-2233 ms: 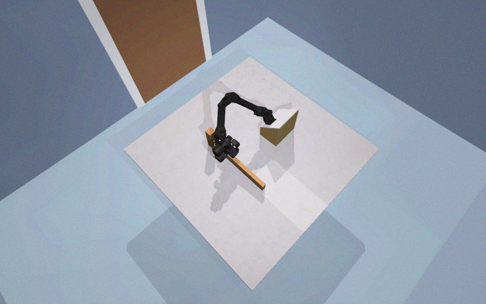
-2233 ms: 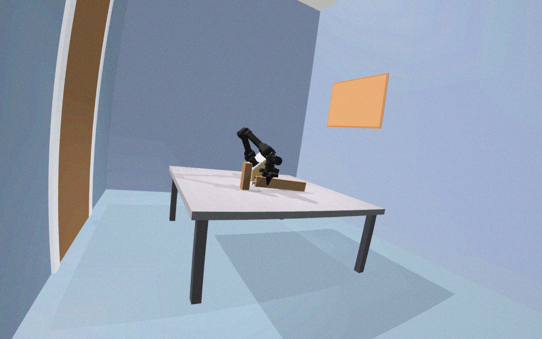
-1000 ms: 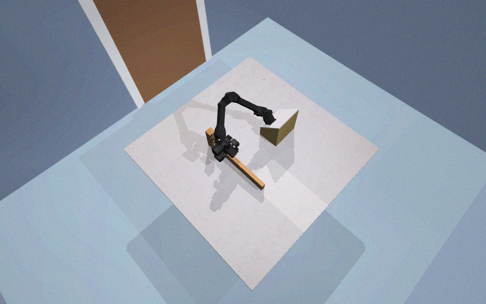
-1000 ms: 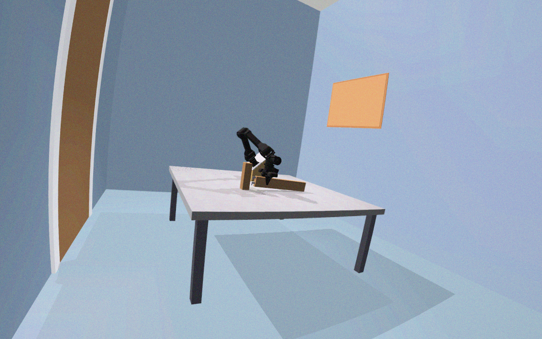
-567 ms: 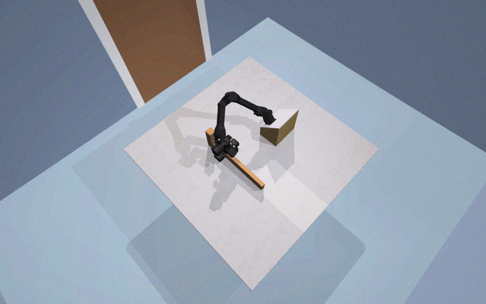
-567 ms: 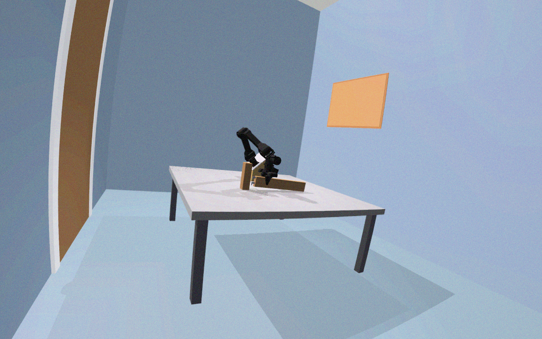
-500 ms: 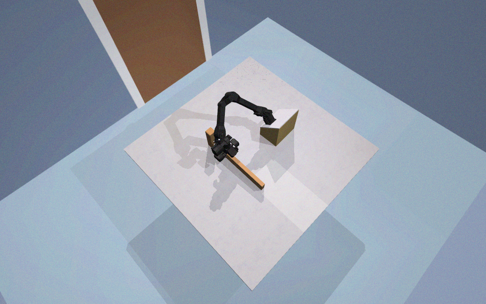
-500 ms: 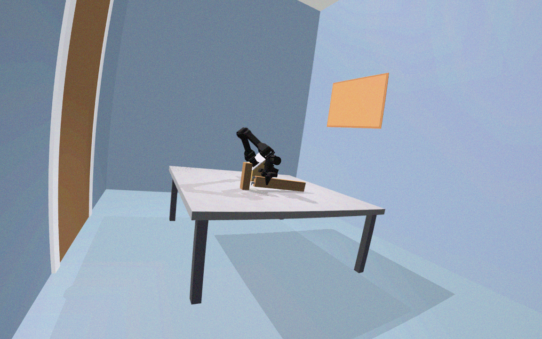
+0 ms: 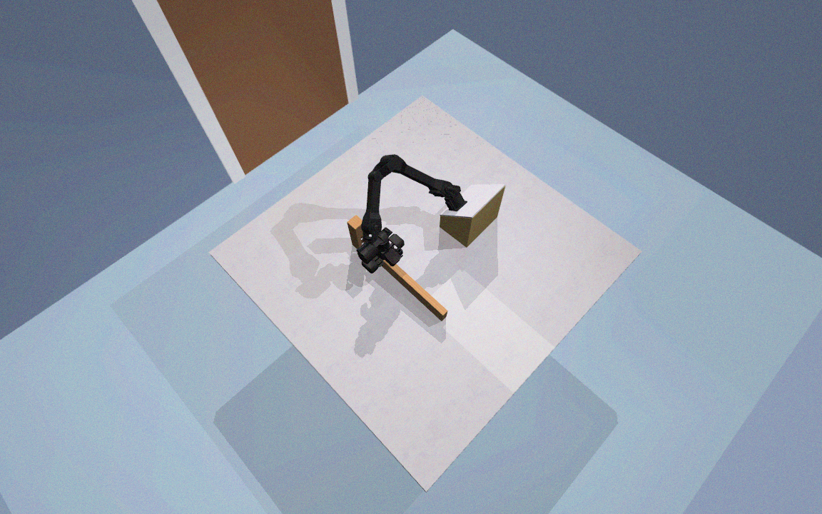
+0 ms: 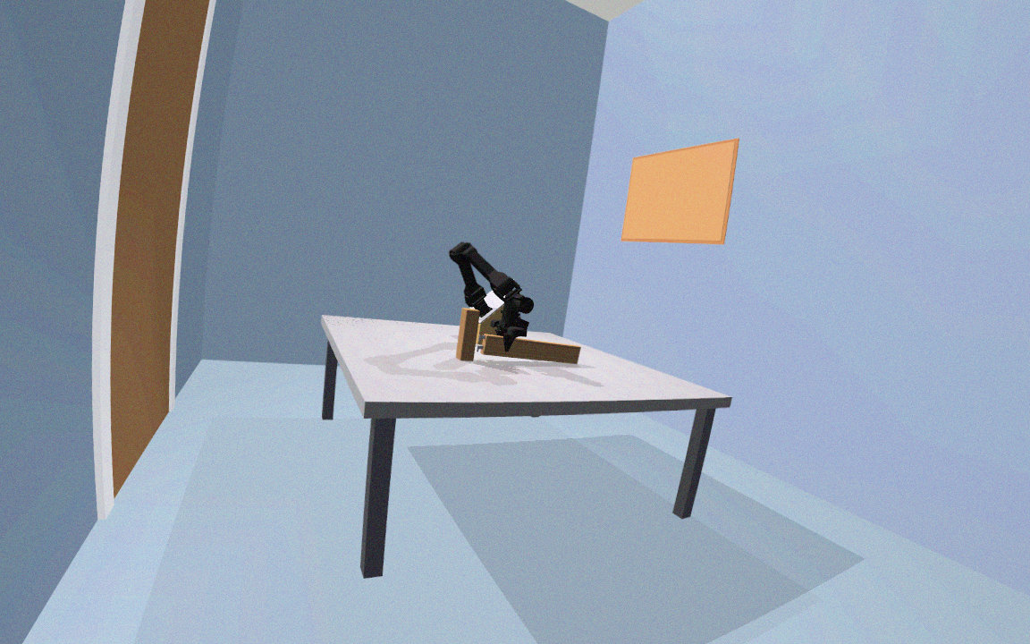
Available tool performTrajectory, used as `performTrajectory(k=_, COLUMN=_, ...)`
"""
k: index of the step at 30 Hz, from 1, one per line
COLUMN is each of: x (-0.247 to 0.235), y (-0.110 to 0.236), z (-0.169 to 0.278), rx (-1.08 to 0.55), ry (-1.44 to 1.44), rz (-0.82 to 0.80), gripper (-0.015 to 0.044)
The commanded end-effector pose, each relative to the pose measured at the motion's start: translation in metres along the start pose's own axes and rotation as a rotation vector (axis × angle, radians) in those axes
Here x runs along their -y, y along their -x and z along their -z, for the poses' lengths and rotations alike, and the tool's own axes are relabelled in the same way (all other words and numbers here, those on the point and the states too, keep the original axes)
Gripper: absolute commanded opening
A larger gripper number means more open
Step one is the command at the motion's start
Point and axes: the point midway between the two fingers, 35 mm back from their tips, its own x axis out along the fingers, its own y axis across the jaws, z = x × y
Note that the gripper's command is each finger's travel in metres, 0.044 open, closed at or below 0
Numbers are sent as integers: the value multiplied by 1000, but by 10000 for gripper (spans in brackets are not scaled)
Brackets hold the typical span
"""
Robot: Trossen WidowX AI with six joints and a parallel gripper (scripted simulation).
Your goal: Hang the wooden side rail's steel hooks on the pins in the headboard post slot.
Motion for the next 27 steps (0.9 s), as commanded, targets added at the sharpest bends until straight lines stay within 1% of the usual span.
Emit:
performTrajectory(k=1, x=1, y=3, z=0, rx=2, ry=2, rz=10, gripper=0)
performTrajectory(k=27, x=1, y=3, z=3, rx=2, ry=2, rz=10, gripper=0)
